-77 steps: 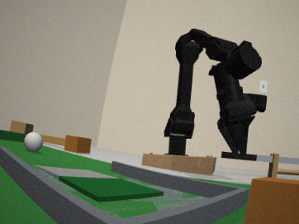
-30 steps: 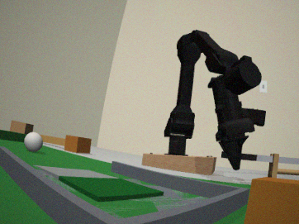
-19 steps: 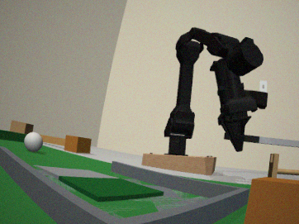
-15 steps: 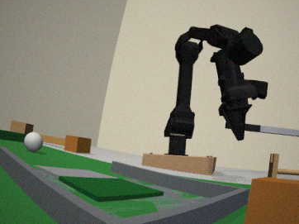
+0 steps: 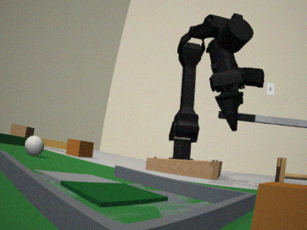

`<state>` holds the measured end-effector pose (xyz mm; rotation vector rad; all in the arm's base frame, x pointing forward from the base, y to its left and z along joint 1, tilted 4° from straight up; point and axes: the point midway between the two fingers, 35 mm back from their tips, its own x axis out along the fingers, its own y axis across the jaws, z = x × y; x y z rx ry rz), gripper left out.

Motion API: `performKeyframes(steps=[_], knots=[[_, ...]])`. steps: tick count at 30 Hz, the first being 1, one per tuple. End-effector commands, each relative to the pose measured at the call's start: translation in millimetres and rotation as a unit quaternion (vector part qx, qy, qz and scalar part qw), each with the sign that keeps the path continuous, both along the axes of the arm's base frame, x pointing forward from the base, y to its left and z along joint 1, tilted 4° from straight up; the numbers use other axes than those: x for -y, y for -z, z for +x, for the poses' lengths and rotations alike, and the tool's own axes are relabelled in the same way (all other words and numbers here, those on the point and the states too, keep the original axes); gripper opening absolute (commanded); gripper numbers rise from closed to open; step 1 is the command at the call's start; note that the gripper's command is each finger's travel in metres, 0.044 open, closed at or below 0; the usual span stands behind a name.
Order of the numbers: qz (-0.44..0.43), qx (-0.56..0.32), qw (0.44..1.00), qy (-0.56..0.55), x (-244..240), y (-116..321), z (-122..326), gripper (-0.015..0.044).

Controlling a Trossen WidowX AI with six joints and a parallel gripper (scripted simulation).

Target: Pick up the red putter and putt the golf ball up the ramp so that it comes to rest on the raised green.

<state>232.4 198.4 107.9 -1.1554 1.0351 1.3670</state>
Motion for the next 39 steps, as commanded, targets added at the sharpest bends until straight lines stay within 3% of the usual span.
performKeyframes(steps=[1, 20, 39], knots=[[-0.002, 0.003, 0.999, 0.049, 16.9, -4.6, 11.0, 0.0], [-0.027, -0.001, 0.952, 0.303, 116.7, -16.8, 47.5, 0.0], [-0.047, -0.007, 0.842, 0.537, 219.4, -29.1, 45.9, 0.0]])
